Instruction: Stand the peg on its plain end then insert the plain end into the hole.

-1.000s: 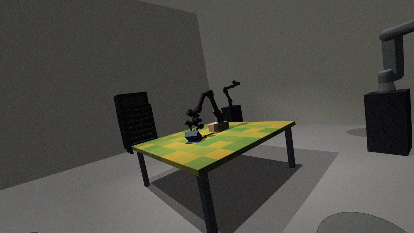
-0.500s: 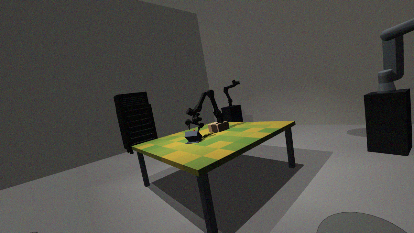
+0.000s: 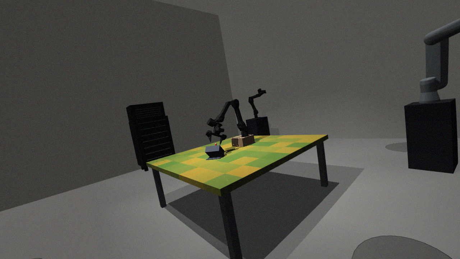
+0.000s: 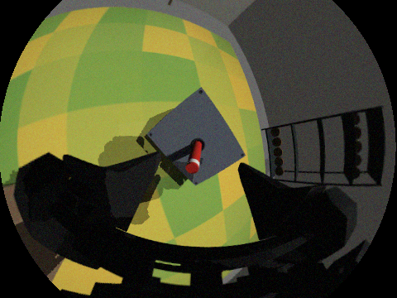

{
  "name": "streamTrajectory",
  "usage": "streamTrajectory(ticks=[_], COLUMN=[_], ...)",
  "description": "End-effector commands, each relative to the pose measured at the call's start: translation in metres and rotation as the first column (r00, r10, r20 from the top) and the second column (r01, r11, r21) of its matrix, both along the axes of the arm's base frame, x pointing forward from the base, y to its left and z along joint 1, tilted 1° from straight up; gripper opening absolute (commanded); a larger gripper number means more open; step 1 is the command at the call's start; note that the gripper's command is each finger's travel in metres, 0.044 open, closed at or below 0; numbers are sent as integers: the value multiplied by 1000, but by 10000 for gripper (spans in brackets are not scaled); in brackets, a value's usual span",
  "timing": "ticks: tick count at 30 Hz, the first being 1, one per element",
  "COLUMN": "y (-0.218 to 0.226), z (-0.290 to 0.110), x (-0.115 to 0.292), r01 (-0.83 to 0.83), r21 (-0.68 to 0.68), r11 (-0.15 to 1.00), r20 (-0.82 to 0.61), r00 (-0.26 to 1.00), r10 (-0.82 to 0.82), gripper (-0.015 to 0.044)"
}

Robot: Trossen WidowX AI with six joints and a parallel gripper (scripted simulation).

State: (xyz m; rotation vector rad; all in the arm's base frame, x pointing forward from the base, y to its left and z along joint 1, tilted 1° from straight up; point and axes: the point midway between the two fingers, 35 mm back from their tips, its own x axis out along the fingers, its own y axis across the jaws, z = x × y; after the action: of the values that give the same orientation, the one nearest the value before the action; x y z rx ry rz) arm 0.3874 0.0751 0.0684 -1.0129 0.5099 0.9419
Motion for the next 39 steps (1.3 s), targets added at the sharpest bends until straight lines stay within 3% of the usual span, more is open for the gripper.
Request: streamTrajectory(ticks=[1, 39], y=[-3, -26], z=[5, 45], x=[-3, -31], r01=[-1, 2], r21=[0, -1], r11=[1000, 1000], r20=[3, 5], r00=[1000, 1000], r10=[1, -2], gripper=[440, 440])
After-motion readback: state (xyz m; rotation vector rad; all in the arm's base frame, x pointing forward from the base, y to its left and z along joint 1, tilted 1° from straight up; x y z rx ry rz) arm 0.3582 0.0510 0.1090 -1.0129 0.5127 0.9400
